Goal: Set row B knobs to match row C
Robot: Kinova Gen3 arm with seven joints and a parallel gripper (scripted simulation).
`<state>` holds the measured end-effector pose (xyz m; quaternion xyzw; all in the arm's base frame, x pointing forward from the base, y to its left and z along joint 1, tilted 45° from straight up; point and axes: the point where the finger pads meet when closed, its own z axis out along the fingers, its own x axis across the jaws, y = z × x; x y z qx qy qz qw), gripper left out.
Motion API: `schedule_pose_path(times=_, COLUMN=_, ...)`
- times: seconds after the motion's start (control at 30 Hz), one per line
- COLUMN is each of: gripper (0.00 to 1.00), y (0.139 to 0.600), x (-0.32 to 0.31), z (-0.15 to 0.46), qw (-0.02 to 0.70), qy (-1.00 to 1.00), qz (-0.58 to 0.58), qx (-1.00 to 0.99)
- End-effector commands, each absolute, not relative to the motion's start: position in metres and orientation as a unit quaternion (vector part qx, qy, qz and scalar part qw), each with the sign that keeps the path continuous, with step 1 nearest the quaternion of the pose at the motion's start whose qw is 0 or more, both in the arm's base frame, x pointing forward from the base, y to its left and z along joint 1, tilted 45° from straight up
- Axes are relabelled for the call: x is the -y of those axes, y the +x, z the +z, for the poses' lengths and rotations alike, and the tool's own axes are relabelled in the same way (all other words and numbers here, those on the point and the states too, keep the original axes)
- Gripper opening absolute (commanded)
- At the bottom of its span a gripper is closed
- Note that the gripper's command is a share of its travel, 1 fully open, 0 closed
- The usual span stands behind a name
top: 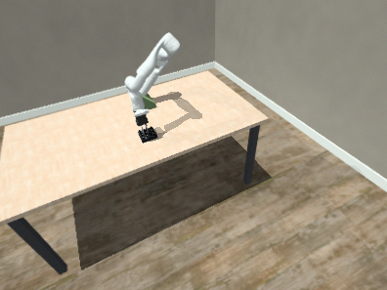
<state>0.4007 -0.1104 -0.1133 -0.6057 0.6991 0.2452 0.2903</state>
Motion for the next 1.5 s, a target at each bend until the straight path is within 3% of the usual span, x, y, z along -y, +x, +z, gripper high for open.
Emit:
schedule_pose_path(times=0.0, gripper=0.46, y=0.401, x=0.1115, z=-0.1129, qw=0.29, qy=-0.606, qz=0.244, qx=-0.699)
schedule_pose_path(times=1.47, gripper=0.46, y=0.4016, x=0.1079, z=-0.1166, qw=0.29, qy=-0.606, qz=0.244, qx=-0.699)
